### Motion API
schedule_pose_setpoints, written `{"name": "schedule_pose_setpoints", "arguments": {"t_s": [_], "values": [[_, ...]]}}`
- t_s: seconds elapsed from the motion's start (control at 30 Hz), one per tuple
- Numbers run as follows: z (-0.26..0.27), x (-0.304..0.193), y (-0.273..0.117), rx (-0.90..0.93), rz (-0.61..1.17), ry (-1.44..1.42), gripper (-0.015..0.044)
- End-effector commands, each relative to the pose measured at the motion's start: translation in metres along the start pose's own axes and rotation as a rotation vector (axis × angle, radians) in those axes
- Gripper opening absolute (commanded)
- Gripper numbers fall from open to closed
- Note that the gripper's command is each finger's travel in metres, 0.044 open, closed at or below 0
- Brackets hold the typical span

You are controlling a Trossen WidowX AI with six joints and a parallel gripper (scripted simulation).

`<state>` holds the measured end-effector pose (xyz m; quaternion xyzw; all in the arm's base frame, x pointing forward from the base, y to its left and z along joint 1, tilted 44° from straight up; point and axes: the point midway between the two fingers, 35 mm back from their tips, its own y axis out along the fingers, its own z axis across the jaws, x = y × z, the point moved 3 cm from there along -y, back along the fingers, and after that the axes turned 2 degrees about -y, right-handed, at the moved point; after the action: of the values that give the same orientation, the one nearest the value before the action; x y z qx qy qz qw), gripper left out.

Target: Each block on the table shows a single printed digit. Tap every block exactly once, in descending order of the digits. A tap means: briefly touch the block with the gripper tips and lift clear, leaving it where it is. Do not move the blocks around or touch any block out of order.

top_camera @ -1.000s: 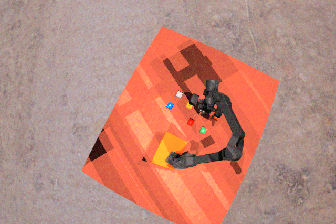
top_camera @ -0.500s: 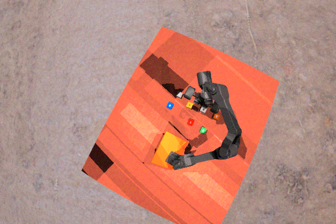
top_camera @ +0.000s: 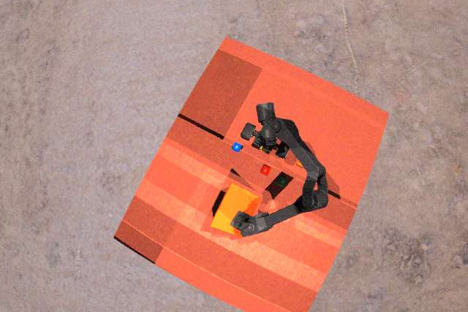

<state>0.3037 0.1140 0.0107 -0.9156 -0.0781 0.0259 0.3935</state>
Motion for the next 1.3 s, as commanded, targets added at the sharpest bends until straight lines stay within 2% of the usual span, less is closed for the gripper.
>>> {"name": "schedule_pose_setpoints", "arguments": {"t_s": [0.0,0.93,1.03,1.27], "values": [[0.001,-0.003,0.021,-0.008,0.002,-0.009,0.0020],[0.001,-0.004,0.051,-0.010,0.002,-0.009,0.0020],[0.001,-0.003,0.024,-0.008,0.002,-0.009,0.0020],[0.002,-0.002,0.011,-0.007,0.002,-0.010,0.0020]]}}
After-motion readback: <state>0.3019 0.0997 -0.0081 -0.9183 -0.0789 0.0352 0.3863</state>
